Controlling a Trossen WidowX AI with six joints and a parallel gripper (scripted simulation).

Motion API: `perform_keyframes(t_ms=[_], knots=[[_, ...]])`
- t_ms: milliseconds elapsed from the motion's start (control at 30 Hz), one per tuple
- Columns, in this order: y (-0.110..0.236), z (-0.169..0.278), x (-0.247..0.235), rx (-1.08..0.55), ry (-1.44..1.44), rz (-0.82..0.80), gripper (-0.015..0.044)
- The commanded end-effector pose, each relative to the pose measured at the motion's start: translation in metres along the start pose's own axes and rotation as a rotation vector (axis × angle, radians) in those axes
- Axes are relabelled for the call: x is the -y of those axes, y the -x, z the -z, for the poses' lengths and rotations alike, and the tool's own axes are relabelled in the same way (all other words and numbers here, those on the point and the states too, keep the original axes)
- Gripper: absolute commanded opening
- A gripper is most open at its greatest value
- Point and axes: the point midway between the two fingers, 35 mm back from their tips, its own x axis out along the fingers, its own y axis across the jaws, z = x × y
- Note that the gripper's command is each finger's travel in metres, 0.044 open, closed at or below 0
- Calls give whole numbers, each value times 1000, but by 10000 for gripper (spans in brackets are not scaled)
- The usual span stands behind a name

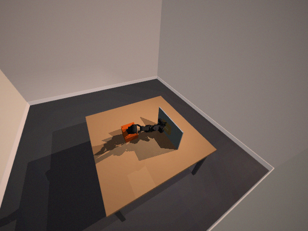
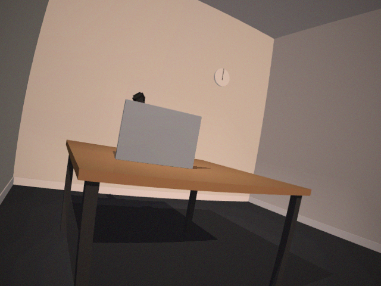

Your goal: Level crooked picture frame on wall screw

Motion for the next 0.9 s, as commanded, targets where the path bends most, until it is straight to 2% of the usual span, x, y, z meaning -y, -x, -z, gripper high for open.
perform_keyframes(t_ms=[0,633,867], knots=[[0,0,0,1,-38,2,0],[0,-1,-2,1,-134,2,0],[0,-1,-2,0,-122,-2,184]])
